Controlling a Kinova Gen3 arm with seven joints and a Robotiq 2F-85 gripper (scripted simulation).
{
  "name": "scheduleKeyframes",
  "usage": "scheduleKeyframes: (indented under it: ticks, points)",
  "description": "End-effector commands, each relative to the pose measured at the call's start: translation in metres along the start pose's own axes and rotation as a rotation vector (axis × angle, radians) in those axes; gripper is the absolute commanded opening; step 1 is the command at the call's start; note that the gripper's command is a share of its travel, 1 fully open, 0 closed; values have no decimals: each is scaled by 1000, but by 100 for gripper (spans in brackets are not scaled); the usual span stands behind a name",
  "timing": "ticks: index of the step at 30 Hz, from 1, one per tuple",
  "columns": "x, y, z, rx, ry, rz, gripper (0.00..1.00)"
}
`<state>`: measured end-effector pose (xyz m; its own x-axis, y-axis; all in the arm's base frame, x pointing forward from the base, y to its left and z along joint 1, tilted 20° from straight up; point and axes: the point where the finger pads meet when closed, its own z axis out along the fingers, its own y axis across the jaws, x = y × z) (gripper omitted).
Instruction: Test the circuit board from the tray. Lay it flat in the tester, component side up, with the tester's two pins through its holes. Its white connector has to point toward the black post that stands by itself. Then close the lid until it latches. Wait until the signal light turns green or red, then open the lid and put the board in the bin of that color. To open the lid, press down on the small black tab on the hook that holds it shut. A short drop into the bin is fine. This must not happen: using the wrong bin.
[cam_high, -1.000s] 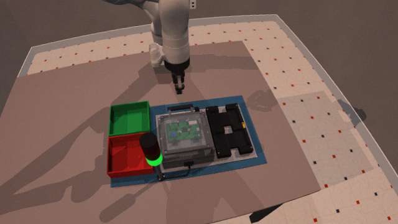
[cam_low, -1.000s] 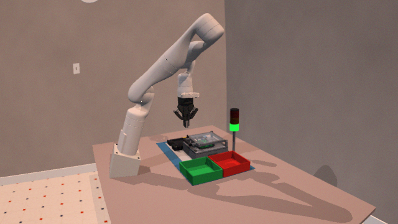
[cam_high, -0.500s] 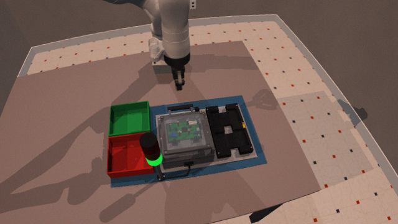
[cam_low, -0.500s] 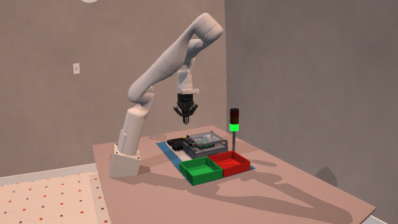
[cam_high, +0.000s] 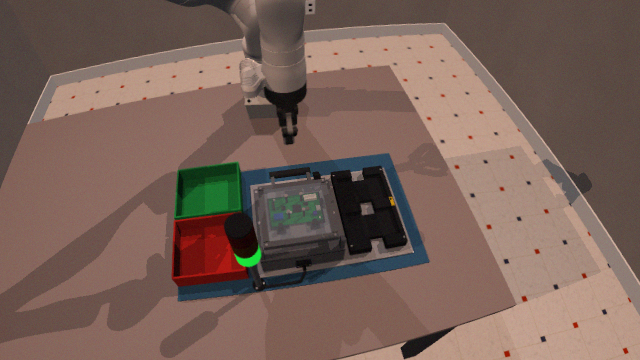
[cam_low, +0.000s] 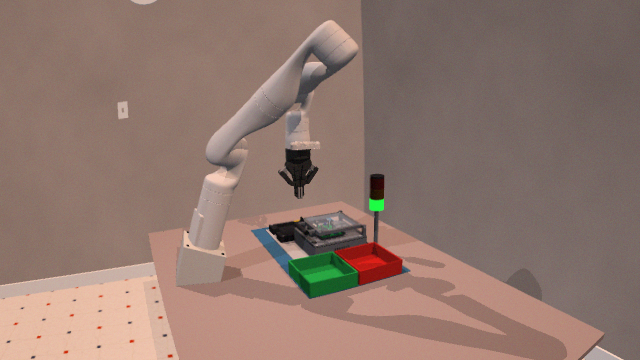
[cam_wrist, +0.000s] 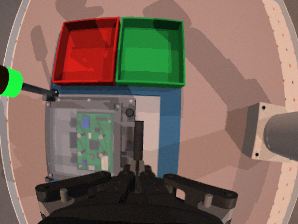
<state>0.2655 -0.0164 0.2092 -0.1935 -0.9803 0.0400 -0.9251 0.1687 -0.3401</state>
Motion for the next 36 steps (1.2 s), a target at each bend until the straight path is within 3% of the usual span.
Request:
scheduleKeyframes:
  ticks: [1,18,36]
  points:
    - [-6,-1,-1,3,3,-7,0]
    - [-58,-4,0,3,3,-7,0]
    - [-61,-5,3,3,3,-7,0]
